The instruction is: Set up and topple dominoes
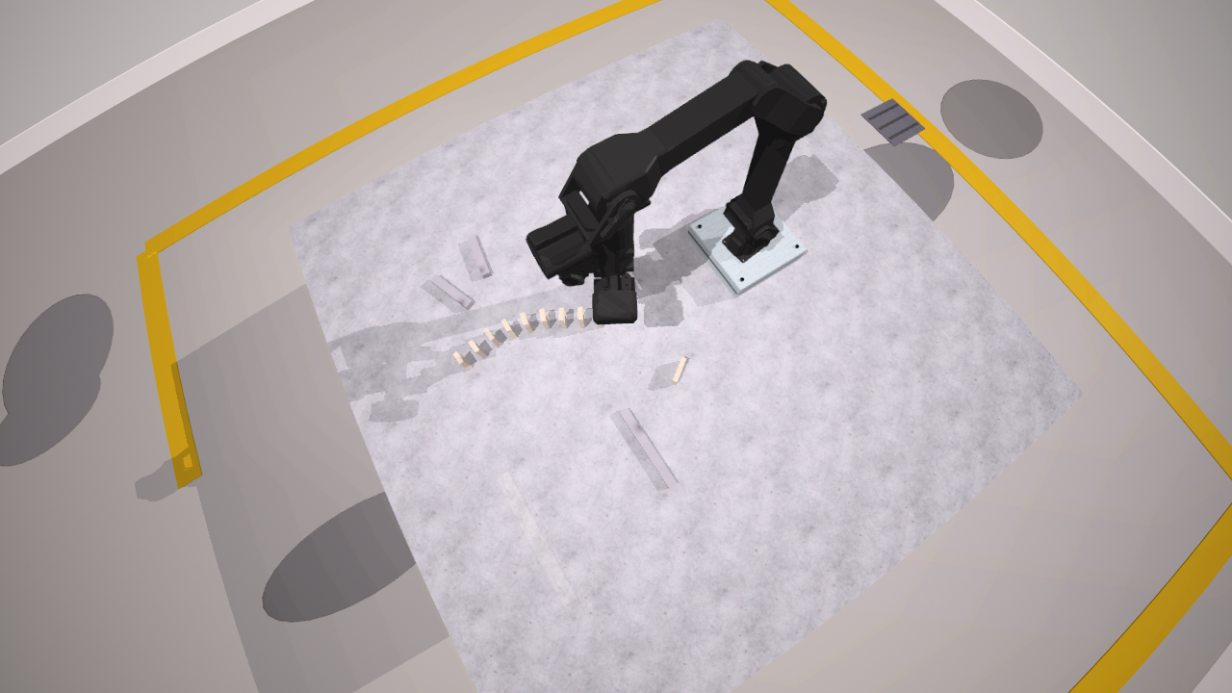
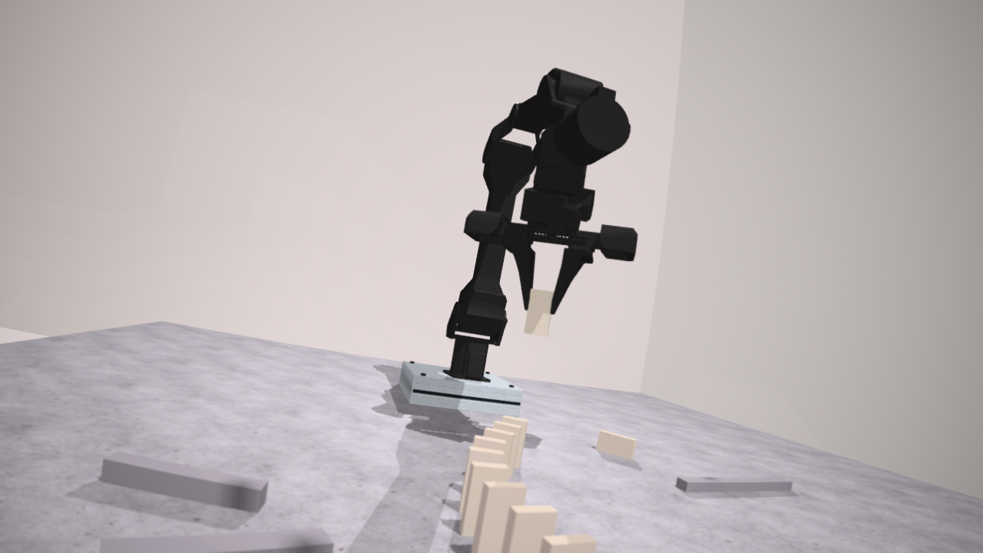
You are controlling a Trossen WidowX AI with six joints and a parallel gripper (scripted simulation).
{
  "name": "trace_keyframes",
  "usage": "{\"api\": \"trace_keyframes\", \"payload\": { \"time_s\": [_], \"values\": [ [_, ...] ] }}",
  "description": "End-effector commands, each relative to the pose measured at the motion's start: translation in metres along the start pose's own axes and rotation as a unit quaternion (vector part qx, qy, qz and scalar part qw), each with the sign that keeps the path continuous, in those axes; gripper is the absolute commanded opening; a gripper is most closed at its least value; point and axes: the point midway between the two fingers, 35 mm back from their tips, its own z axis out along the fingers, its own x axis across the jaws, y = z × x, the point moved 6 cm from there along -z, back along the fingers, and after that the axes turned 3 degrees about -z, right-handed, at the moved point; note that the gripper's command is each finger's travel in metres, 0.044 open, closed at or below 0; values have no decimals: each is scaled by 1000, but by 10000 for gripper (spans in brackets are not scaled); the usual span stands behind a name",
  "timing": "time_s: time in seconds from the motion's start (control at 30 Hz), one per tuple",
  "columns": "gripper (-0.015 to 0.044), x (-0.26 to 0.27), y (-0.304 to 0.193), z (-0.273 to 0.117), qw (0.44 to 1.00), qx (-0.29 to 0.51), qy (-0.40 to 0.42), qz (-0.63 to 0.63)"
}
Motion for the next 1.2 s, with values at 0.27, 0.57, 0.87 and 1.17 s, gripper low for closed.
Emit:
{"api": "trace_keyframes", "payload": {
  "time_s": [0.27,0.57,0.87,1.17],
  "values": [
    [107,2,4,49,1000,1,-2,-2],
    [107,1,4,93,1000,1,-2,-2],
    [107,-2,-3,132,1000,2,-2,-2],
    [107,-2,-3,133,1000,2,-2,-2]
  ]
}}
